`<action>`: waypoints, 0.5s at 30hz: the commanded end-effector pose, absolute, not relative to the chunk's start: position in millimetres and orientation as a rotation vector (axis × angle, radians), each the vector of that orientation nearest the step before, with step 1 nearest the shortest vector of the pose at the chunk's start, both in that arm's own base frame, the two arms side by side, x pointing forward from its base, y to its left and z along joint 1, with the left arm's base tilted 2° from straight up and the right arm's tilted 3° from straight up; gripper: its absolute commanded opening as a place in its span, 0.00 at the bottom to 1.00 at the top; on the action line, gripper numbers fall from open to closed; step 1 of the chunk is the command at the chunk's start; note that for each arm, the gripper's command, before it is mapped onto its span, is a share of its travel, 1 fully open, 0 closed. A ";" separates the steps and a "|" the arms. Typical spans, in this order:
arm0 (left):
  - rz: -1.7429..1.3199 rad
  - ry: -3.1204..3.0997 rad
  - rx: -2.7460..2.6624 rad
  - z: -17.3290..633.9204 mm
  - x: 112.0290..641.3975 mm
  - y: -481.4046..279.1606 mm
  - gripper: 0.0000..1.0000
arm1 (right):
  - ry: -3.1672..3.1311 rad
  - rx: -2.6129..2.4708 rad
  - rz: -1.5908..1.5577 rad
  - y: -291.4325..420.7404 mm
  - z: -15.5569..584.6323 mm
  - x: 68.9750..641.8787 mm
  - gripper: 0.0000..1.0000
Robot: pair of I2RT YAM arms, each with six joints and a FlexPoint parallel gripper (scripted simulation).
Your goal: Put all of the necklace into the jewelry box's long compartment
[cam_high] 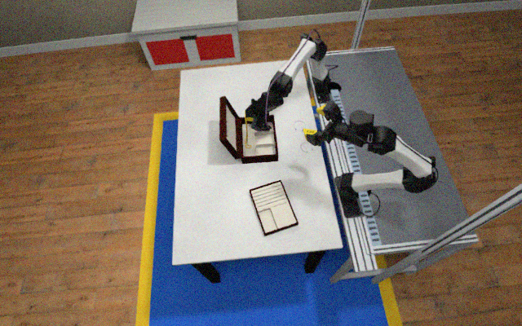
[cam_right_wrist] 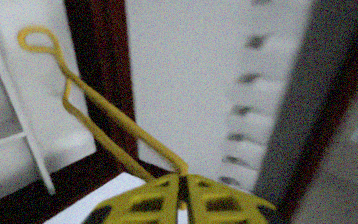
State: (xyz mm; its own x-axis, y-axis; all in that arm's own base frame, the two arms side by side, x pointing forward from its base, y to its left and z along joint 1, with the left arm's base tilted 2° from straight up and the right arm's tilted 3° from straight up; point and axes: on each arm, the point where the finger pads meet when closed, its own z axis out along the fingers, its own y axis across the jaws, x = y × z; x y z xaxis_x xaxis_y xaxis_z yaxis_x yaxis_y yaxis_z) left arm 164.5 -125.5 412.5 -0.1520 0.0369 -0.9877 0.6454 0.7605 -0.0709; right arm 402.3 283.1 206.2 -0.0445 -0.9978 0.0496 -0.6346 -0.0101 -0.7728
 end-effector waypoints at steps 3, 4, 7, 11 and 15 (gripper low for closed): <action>-0.574 1.617 0.557 426.4 158.7 -123.8 1.00 | 1.664 -1.597 -0.831 272.1 209.4 406.3 0.00; -0.574 1.617 0.557 426.4 158.7 -123.8 1.00 | 1.664 -1.597 -0.831 268.9 202.8 406.6 0.00; -0.574 1.617 0.557 426.4 158.7 -123.8 1.00 | 1.664 -1.597 -0.832 265.7 196.4 407.0 0.00; -0.574 1.617 0.558 426.4 158.5 -124.0 1.00 | 1.663 -1.596 -0.833 253.8 172.9 408.2 0.00; -0.574 1.617 0.558 426.4 158.5 -124.0 1.00 | 1.663 -1.596 -0.834 244.4 153.9 409.1 0.00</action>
State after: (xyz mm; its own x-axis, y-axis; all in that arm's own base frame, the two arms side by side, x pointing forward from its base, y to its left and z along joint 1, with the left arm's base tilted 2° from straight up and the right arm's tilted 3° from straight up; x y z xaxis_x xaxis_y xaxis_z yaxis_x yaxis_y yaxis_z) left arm 164.3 -125.8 412.5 -0.1519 0.0375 -0.9877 0.6462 0.7599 -0.0705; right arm 401.3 239.9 131.7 -0.0483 -0.9978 0.0444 -0.6351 -0.0036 -0.7724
